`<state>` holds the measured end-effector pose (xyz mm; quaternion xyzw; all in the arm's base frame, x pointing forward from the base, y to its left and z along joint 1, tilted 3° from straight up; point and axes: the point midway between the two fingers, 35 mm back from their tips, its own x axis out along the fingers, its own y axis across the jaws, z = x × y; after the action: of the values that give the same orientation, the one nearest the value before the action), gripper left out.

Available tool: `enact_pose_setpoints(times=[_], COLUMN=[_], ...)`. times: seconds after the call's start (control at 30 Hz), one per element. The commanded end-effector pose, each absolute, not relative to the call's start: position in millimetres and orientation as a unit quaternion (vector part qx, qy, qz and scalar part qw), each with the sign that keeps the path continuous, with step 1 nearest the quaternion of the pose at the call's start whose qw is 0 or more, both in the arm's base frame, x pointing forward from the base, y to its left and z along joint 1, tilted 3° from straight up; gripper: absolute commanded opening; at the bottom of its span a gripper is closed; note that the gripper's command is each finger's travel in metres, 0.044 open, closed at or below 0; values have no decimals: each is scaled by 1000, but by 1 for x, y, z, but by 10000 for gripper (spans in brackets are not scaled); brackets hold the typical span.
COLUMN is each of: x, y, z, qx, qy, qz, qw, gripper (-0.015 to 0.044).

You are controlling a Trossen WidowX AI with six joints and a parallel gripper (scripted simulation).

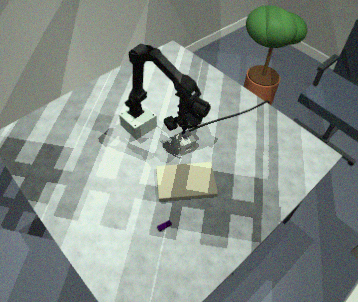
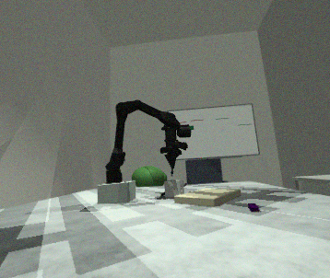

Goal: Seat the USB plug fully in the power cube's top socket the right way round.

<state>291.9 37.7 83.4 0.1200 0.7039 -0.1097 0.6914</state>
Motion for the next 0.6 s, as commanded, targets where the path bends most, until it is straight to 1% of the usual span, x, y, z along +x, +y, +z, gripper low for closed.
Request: enact_pose_setpoints(times=[0.0,0.57], x=[292,292], y=[38,38], z=[83,83], qx=[82,-74], qy=[709,707], qz=[-71,88], qw=[697,698], gripper=[0,0])
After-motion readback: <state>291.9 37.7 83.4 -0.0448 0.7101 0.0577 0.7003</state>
